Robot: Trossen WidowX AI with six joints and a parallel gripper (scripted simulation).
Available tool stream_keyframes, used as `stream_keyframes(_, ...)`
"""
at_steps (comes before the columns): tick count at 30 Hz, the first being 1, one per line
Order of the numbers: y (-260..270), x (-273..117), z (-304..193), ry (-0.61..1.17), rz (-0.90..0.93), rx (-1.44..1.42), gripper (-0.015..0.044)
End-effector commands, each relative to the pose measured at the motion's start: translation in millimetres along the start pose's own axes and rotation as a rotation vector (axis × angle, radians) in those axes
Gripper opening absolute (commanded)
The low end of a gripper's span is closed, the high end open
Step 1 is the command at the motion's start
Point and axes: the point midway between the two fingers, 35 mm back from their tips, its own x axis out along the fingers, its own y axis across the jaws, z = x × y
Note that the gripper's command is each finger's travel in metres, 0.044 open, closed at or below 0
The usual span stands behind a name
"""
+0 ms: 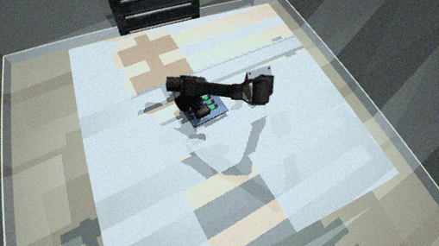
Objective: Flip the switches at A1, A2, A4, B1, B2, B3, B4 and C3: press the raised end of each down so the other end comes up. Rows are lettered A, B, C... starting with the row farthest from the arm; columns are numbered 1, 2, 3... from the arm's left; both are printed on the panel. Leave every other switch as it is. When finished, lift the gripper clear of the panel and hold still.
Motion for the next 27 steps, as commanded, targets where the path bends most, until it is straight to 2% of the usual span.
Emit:
stream_keyframes(1,0.1,0.7,-0.2,-0.001,0.003,0.003,0.0000)
stream_keyframes(27,0.1,3.9,-0.1,-0.001,0.003,0.003,0.0000)
